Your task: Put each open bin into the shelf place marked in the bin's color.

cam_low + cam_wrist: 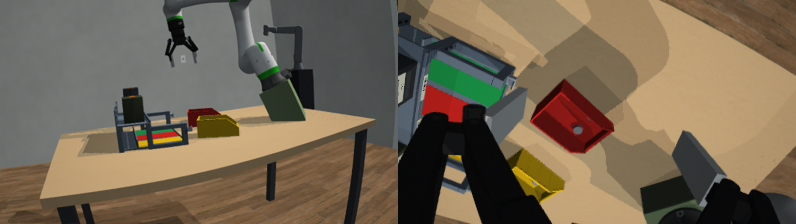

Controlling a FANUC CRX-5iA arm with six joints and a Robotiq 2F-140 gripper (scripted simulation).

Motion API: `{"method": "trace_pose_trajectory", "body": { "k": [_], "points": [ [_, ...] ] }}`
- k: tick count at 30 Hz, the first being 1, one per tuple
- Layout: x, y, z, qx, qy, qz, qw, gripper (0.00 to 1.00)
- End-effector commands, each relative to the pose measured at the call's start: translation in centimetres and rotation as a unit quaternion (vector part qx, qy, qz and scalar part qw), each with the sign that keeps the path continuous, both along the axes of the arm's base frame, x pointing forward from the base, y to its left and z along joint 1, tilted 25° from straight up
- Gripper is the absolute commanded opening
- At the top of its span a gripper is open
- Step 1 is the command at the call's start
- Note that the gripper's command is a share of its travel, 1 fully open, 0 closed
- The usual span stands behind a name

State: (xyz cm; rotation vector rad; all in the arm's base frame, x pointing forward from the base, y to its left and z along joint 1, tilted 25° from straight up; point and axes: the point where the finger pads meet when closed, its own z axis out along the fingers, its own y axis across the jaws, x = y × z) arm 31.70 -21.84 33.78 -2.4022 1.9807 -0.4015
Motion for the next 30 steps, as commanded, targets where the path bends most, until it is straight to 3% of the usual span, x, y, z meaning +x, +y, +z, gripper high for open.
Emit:
{"method": "trace_pose_trajectory", "body": {
  "k": [1, 20, 30],
  "points": [
    [0.0, 0.0, 0.0, 0.0, 0.0, 0.0, 1.0, 1.0],
    [0.3, 0.3, -0.1, -0.004, -0.001, 0.008, 1.0, 1.0],
    [6.1, 6.8, -2.6, -0.082, -0.017, 0.179, 0.98, 1.0]
  ]
}}
